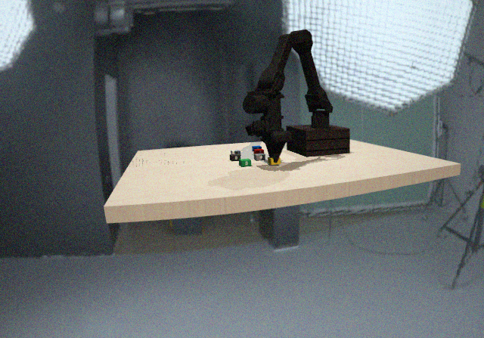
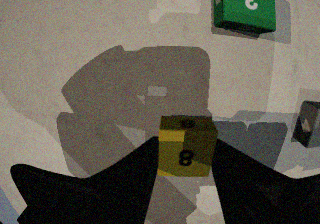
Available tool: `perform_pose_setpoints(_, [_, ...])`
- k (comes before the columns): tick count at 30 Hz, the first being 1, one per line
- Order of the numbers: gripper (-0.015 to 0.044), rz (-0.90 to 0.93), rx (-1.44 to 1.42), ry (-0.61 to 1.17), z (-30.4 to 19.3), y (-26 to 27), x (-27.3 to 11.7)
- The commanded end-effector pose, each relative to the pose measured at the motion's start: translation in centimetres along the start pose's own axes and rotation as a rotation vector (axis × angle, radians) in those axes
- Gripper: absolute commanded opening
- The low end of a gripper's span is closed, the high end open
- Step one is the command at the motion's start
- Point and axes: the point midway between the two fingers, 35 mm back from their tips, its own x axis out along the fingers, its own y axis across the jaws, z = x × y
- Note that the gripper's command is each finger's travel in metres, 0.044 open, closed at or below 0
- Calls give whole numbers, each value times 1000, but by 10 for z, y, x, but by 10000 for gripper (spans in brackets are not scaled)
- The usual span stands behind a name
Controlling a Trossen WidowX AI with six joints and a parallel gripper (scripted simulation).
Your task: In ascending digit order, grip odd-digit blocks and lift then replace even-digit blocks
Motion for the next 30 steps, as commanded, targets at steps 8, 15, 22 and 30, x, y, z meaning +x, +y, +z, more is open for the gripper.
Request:
perform_pose_setpoints(8, [120,-5,5,-2,0,-1,4])
perform_pose_setpoints(15, [225,-5,5,-2,0,-1,4])
perform_pose_setpoints(22, [400,-5,5,-2,0,-1,4])
perform_pose_setpoints(30, [400,-5,5,-3,0,-1,-32])
